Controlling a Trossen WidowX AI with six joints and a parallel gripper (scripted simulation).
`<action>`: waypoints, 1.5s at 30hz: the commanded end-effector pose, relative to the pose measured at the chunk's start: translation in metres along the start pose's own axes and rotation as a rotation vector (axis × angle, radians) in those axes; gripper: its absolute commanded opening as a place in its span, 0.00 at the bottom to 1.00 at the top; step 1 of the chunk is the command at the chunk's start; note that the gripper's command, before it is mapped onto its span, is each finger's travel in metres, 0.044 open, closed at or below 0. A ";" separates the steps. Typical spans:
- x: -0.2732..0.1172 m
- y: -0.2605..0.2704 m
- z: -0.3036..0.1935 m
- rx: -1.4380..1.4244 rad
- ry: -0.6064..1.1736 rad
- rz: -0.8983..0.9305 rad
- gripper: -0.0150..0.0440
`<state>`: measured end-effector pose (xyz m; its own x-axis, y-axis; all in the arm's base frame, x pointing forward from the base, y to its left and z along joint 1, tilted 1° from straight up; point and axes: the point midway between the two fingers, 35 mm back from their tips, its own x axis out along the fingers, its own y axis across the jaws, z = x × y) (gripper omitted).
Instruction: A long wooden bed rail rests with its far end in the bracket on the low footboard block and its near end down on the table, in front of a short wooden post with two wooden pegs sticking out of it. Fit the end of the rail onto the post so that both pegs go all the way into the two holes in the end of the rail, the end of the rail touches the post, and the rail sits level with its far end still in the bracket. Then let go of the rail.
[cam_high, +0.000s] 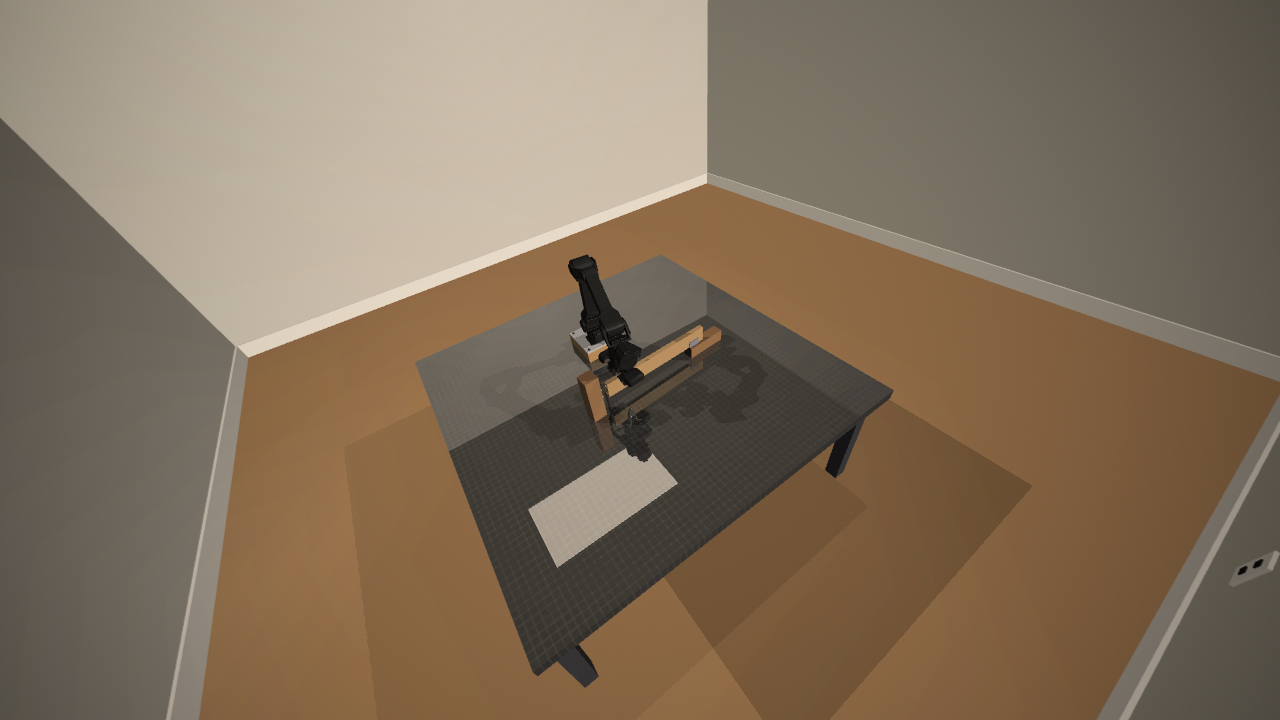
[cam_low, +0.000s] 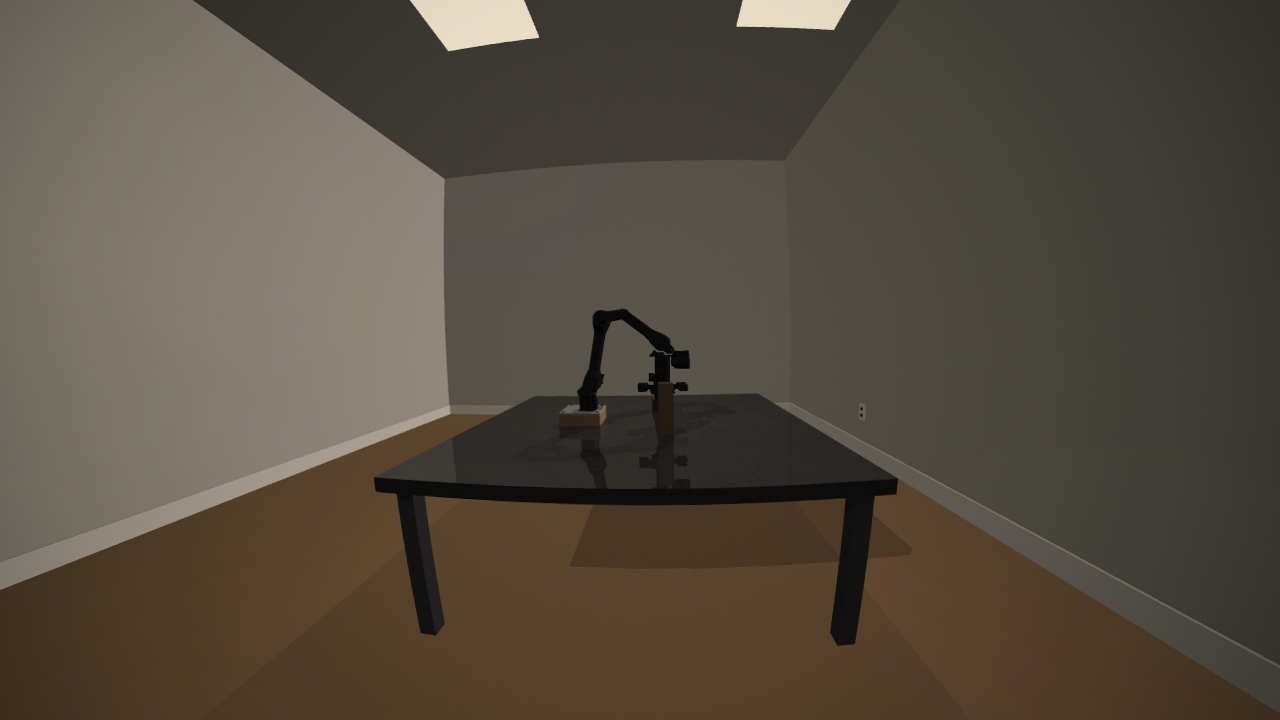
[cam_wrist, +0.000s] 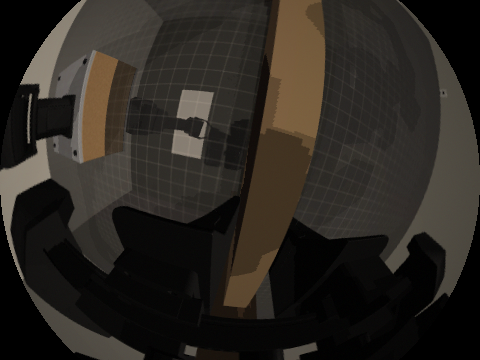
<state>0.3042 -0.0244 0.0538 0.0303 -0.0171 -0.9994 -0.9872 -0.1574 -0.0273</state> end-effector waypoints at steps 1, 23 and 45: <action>-0.001 -0.001 -0.002 -0.002 0.001 -0.004 0.25; -0.001 -0.002 -0.008 -0.002 0.001 -0.005 0.25; -0.001 -0.002 -0.015 -0.002 0.002 -0.005 0.25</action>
<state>0.3073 -0.0373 0.0540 0.0308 -0.0168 -0.9994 -0.9871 -0.1579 -0.0277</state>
